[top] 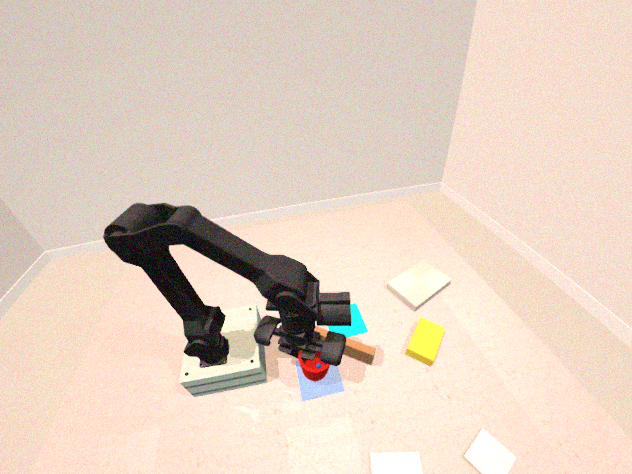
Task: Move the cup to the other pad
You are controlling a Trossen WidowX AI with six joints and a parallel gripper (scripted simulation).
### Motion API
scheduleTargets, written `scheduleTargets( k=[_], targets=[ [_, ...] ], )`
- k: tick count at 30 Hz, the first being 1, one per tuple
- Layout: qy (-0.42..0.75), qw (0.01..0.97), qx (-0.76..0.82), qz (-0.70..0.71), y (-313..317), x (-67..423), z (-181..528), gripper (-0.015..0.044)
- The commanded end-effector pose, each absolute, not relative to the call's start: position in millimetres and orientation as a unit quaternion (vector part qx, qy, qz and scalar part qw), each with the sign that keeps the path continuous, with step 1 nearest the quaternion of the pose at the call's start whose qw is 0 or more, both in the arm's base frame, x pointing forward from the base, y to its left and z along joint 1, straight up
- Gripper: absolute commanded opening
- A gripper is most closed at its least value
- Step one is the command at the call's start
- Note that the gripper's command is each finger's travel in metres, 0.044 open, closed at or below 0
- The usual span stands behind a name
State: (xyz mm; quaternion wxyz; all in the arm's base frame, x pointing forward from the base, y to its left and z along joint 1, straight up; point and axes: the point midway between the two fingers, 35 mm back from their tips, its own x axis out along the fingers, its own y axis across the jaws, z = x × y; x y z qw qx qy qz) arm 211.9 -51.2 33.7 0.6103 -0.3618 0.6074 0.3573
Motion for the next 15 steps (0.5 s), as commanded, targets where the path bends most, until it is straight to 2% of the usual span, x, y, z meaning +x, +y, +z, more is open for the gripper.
scheduleTargets(
  k=[1,15],
  targets=[
    [0.602,0.614,-0.366,0.356,-51,213,51,0.0000],
    [0.602,0.613,-0.366,0.356,-52,208,67,0.0000]
  ],
)
